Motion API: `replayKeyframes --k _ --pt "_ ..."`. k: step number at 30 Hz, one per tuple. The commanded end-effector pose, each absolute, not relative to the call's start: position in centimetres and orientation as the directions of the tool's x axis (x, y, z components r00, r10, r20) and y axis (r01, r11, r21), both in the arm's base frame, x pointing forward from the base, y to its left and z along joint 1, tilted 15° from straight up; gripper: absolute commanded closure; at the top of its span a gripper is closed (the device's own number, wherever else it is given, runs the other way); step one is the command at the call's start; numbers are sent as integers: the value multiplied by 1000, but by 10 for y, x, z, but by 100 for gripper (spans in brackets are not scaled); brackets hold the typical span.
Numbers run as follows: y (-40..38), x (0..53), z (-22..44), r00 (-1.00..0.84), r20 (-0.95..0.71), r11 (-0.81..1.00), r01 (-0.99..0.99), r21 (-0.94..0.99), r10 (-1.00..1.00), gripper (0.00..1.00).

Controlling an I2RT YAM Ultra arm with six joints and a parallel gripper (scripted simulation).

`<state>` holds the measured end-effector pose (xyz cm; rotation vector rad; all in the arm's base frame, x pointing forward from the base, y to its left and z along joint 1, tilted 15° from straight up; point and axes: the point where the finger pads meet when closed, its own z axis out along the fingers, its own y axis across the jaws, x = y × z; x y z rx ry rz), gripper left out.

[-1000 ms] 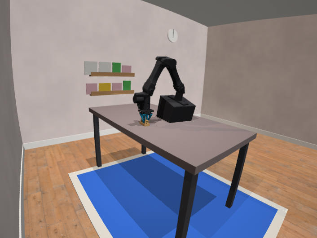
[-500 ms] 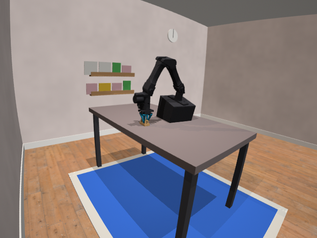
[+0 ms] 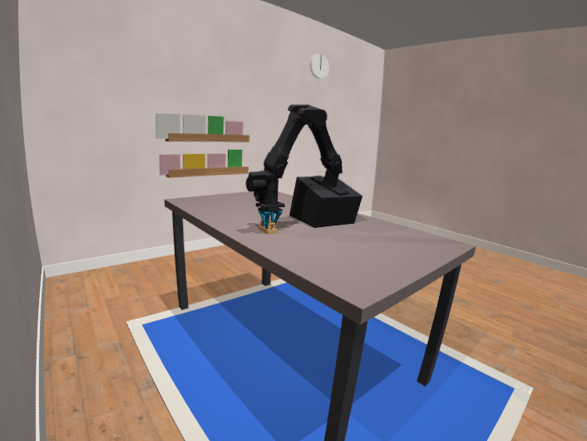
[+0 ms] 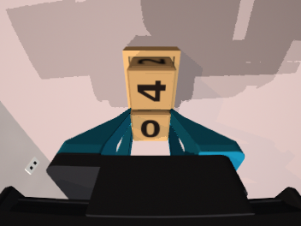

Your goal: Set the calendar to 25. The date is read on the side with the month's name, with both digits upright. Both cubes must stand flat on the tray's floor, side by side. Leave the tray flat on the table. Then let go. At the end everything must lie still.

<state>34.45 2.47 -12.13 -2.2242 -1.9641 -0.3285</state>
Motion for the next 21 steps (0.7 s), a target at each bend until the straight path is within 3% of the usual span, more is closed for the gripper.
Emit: replayKeyframes --k 1,21 --pt "23 347 -116 115 262 -130 991 37 958 73" --pt "-2 341 -23 115 262 -129 991 37 958 73"
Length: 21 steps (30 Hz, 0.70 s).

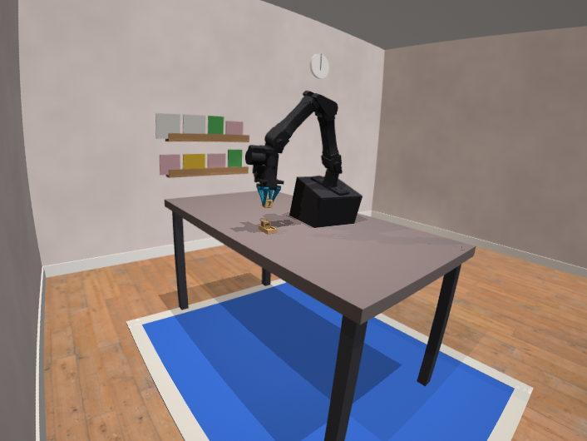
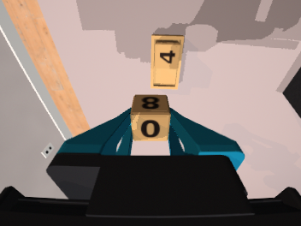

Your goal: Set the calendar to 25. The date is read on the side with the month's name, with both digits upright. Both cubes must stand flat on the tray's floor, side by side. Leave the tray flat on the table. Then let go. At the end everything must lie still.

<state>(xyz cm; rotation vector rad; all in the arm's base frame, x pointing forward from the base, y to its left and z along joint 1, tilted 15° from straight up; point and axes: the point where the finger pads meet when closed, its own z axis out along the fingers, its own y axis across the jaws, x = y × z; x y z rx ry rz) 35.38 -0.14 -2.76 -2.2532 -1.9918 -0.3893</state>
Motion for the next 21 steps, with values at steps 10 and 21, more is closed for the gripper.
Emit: replayKeyframes --k 10,21 --pt "-2 341 -22 115 262 -129 991 37 958 73" --pt "-2 341 -22 51 259 -68 996 54 965 73"
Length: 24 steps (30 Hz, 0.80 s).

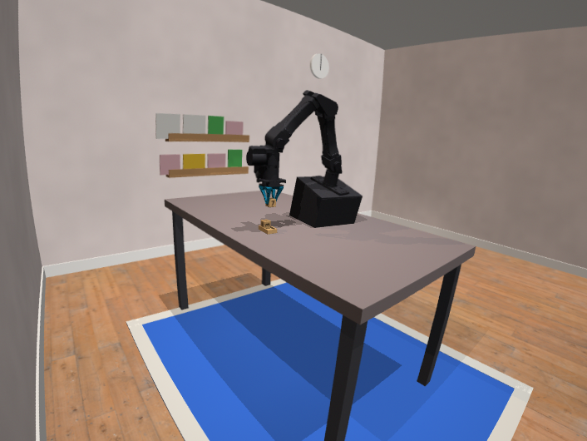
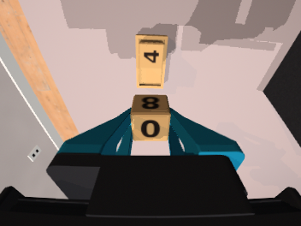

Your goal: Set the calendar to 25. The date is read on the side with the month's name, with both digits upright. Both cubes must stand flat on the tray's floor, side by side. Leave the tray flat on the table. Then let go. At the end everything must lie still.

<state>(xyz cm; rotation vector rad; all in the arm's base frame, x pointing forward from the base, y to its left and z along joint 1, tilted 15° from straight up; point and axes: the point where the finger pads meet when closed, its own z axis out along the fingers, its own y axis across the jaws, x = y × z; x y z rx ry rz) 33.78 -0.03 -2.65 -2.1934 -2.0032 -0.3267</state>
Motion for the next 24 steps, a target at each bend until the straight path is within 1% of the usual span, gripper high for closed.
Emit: replayKeyframes --k 1,6,9,10,12,15,17,18,19,24 --pt "-2 341 -22 30 257 -47 997 60 966 73" --pt "-2 341 -22 -138 244 116 988 102 960 73" --pt "-2 341 -22 -275 227 249 959 135 934 73" --pt "-2 341 -22 -284 226 259 956 138 932 73" --pt "-2 341 -22 -373 212 345 925 158 903 73" --pt "-2 341 -22 -397 207 368 915 164 894 73" --pt "-2 341 -22 -509 185 478 858 189 840 73" --pt "-2 341 -22 -516 184 485 854 190 837 73" --pt "-2 341 -22 -566 172 534 821 201 806 73" --pt "-1 341 -22 -693 137 659 717 226 708 73"
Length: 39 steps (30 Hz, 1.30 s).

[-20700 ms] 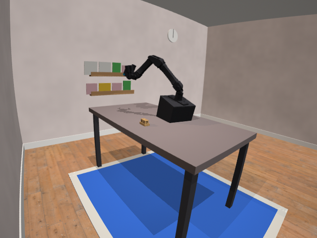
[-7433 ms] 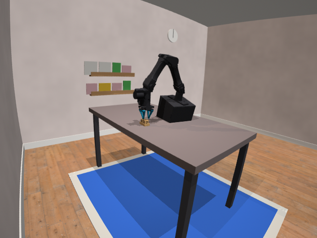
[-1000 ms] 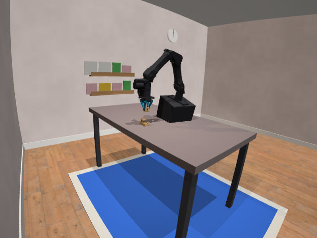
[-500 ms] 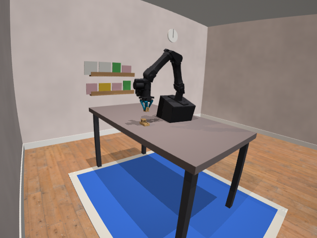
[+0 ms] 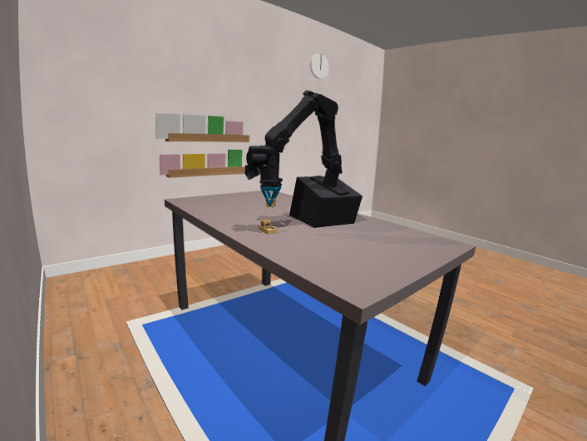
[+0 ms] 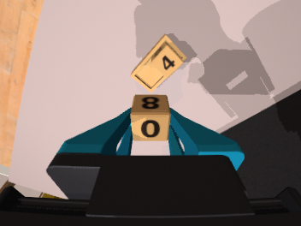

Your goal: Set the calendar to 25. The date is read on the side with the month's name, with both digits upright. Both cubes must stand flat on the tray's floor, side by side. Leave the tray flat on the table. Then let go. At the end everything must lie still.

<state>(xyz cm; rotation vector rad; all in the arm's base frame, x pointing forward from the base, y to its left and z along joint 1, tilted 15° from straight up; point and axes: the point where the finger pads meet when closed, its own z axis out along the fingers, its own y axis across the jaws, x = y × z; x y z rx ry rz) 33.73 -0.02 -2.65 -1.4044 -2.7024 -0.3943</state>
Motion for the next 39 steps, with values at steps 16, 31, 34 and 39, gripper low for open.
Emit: replayKeyframes --k 16,31,34,39 --pt "-1 340 -22 -955 9 920 289 264 297 73" --pt "0 340 -22 -970 -126 944 -235 232 -210 73" --pt "0 340 -22 -946 -146 922 -317 221 -290 73" --pt "0 340 -22 -880 -180 861 -470 194 -439 73"
